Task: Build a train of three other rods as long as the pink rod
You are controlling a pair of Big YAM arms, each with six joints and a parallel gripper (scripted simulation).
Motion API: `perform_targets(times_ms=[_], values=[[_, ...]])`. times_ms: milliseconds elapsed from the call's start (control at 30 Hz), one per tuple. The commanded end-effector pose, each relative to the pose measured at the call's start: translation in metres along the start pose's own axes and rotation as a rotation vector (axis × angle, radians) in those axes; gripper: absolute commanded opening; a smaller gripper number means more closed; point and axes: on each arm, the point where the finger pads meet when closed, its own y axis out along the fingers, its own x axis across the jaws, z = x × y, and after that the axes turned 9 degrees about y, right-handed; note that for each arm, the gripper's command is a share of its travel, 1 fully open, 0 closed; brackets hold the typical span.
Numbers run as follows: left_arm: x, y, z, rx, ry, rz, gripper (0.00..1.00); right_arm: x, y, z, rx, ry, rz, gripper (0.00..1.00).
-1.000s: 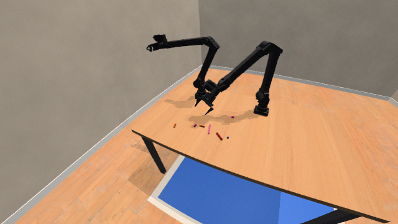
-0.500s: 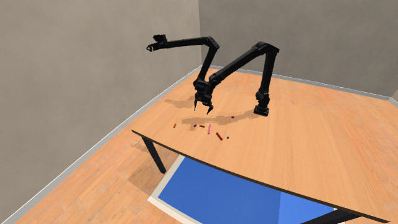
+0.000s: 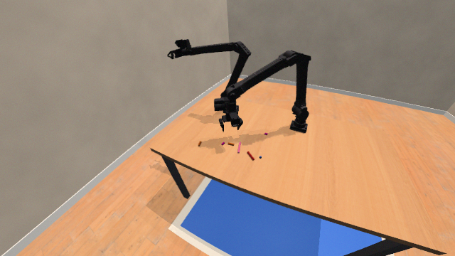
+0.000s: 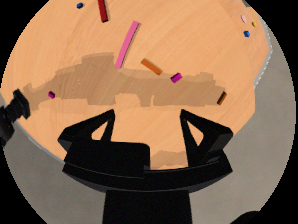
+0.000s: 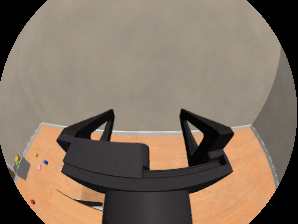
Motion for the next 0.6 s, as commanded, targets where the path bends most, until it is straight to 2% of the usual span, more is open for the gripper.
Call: perform_targets(times_ms=[0,133,200,233,567], values=[[-0.018,-0.011,-0.008,0.026,-0.101,-0.026,1.0,0.003,-0.007,-0.045,-0.072,0.008,-0.002,1.0],[-0.018,-0.011,-0.002,0.044,-0.112,-0.049,1.0,0.003,-0.007,-0.045,-0.072,0.008,-0.002,1.0],[-0.022,-0.03,0.001,0.043,-0.105,-0.011,1.0,0.003,-0.007,-0.045,-0.072,0.008,-0.002,1.0],[-0.022,-0.031,0.0,0.041,-0.106,-0.008,1.0,0.003,-0.007,-0.045,-0.072,0.008,-0.002,1.0],[-0.018,-0.024,-0.002,0.041,-0.112,-0.019,1.0,0.003,-0.007,-0.045,-0.072,0.008,-0.002,1.0]])
